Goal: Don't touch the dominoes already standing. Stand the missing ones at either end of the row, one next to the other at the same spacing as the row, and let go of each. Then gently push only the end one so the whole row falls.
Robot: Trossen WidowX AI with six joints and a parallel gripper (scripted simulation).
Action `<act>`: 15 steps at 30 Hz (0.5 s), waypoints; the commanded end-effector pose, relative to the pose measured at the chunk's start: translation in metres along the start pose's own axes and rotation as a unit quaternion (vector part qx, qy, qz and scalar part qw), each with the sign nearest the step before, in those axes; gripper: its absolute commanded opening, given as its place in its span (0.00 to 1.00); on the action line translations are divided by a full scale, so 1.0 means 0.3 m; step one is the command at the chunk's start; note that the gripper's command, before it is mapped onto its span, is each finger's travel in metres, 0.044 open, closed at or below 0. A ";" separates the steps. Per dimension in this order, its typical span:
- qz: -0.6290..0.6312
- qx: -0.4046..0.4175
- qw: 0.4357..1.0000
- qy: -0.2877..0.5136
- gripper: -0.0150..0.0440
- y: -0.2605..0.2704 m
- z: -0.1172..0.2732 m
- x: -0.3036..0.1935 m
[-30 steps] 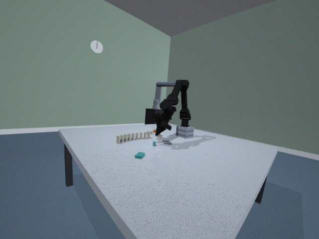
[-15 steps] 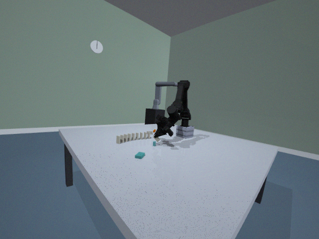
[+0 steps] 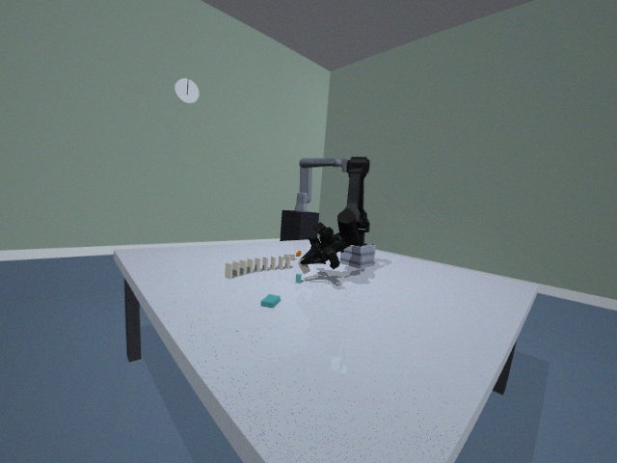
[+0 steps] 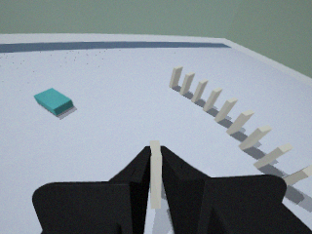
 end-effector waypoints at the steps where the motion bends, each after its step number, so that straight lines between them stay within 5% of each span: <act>1: 0.001 -0.009 0.999 -0.038 0.29 -0.010 0.026 -0.039; 15: -0.030 -0.039 0.989 -0.137 0.29 -0.055 0.119 -0.109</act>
Point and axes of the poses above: the point midway between the two fingers, 35 mm back from their tips, its own z axis back along the fingers, its own y axis across the jaws, x = y × z, the point moved 10 cm from there along z, back along the fingers, and after that the axes turned 4 degrees about -z, right-handed, at the moved point
